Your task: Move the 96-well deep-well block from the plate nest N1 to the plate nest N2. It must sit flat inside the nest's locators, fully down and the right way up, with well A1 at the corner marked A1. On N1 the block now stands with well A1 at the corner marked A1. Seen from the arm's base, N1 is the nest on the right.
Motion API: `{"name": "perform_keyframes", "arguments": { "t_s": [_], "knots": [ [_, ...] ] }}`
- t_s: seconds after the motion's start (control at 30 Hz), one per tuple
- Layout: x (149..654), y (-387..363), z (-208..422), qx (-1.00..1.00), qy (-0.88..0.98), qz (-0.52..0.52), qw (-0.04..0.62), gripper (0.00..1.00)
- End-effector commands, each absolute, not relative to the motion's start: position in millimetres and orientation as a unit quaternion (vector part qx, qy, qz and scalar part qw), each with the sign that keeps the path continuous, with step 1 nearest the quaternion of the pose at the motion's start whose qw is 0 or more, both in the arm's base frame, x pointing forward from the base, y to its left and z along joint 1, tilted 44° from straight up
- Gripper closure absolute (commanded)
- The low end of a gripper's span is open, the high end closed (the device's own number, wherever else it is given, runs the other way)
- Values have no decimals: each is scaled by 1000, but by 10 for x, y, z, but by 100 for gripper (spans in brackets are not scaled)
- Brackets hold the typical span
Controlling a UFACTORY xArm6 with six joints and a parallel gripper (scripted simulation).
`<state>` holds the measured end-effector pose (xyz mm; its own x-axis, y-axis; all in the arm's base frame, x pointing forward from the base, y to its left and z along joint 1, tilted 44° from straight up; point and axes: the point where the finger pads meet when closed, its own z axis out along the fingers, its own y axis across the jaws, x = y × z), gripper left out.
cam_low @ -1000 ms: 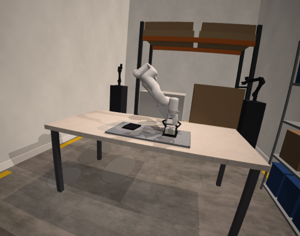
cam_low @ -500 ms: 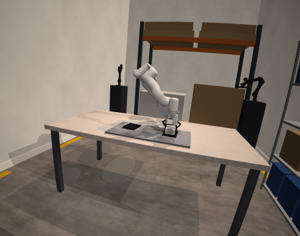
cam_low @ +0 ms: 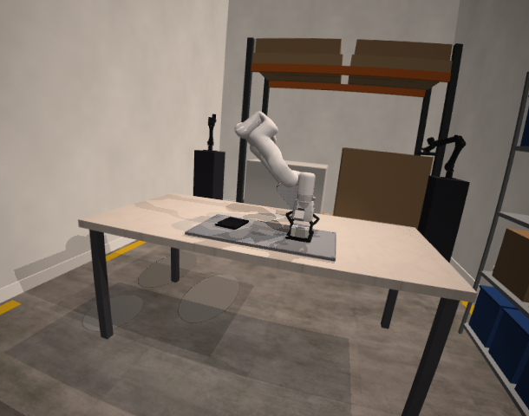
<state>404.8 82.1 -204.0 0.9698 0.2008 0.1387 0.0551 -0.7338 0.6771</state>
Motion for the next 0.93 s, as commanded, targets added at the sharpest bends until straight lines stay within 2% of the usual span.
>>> {"name": "perform_keyframes", "arguments": {
  "t_s": [0.0,0.9],
  "knots": [
    [4058,836,-2034,926,69,103,357,0],
    [4019,939,-1919,926,69,103,357,0]
  ]
}}
